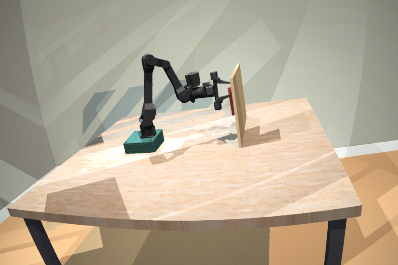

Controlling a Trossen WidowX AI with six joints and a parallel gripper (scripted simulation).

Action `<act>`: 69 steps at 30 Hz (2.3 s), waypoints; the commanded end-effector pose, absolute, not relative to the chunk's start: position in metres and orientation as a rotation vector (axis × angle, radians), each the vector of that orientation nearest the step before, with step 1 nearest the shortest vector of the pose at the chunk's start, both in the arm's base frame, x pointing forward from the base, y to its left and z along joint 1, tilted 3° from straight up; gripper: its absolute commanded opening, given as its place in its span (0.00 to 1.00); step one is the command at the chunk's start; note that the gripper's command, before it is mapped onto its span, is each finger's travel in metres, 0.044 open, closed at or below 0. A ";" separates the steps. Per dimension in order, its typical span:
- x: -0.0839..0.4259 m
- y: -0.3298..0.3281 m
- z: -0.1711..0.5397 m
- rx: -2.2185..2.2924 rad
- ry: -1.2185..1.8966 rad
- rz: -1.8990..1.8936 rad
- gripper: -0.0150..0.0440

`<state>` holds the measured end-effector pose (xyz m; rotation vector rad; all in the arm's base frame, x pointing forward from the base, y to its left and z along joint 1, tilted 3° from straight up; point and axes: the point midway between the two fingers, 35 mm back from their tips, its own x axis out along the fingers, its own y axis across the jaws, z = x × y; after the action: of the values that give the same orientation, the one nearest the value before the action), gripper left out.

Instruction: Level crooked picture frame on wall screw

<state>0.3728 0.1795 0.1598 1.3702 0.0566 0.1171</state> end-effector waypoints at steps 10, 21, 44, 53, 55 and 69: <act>0.373 0.181 0.160 1.372 0.061 0.121 0.39; 0.373 0.181 0.160 1.372 0.061 0.121 0.25; 0.373 0.181 0.164 1.372 0.061 0.121 0.25; 0.372 0.181 0.165 1.373 0.061 0.121 0.25; 0.372 0.181 0.165 1.373 0.061 0.121 0.25; 0.372 0.181 0.167 1.373 0.061 0.121 0.25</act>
<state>0.3726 0.1802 0.1633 1.3633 0.0673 0.1116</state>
